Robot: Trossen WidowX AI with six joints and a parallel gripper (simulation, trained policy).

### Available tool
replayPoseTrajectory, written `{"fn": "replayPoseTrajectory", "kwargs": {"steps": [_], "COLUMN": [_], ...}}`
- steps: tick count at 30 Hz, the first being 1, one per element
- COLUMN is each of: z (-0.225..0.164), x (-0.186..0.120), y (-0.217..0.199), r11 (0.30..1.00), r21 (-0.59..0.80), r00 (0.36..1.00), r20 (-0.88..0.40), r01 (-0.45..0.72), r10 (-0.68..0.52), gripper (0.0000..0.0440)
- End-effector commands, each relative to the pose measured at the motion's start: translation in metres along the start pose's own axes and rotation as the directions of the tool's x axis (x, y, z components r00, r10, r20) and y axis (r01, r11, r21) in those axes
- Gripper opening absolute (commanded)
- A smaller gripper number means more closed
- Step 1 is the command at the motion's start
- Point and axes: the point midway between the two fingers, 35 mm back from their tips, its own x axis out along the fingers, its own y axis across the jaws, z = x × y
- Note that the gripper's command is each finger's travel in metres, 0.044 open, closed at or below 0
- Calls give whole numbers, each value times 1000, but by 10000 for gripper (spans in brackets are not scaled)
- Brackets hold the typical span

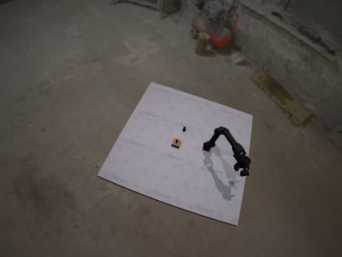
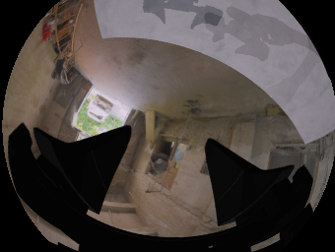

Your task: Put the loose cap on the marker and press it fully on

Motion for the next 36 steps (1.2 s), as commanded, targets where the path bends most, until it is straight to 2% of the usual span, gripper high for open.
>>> {"fn": "replayPoseTrajectory", "kwargs": {"steps": [1, 36], "z": [7, 71], "x": [-10, -91], "y": [8, 65], "r11": [1000, 966], "r21": [13, 155], "r00": [999, 971], "r20": [22, 155], "r01": [-25, -208], "r10": [25, 184], "gripper": [331, 335]}}
